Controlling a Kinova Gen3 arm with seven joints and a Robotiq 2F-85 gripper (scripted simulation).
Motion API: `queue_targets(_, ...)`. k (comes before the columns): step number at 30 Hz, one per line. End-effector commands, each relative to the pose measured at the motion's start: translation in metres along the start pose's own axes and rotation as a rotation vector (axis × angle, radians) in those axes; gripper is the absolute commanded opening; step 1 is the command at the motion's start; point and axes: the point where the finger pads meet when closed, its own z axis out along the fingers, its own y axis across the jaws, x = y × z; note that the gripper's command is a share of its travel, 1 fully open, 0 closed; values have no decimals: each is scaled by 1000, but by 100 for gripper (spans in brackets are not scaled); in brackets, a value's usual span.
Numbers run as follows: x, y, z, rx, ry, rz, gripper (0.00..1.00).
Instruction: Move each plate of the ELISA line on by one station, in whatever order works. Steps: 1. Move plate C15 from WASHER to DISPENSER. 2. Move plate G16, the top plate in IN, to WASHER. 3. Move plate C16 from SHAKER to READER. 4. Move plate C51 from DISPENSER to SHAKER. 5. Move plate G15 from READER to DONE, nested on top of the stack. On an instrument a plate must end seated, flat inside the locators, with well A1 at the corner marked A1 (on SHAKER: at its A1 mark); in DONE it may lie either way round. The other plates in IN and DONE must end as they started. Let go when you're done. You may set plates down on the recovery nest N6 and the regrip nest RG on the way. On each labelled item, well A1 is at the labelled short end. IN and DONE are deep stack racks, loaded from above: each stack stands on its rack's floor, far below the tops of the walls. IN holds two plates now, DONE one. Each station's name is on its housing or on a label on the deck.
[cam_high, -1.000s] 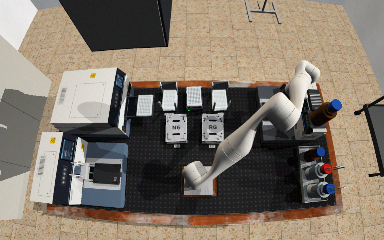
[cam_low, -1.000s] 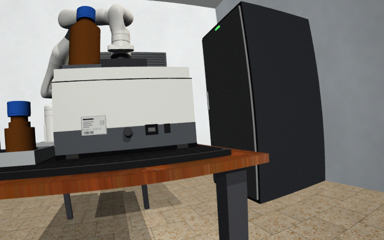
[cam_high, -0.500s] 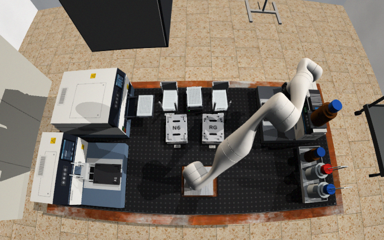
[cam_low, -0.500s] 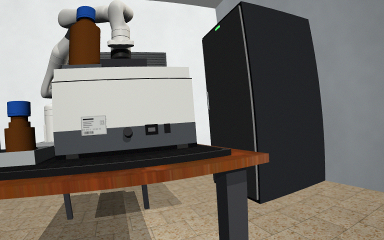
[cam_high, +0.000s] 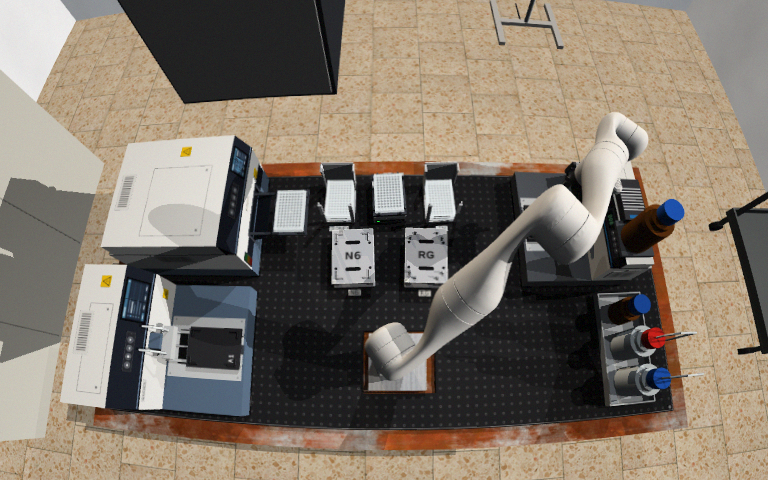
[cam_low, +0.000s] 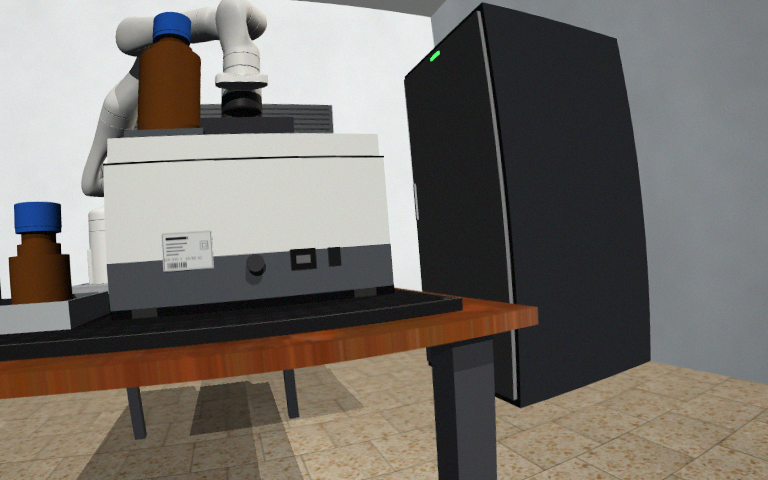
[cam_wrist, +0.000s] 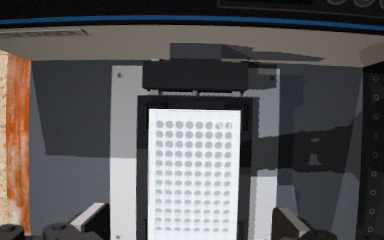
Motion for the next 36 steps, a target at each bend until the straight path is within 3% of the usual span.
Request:
queue_targets(1, 0, 0, -1, 2, 2, 0, 100)
queue_targets(9, -20, -1, -2, 2, 2, 218, 100)
queue_targets(19, -50, -2, -1, 2, 2, 218, 100)
queue_targets(27, -70, -2, -1, 2, 1, 435, 100)
queue_targets(36, -99, -3, -1, 2, 1, 435, 100)
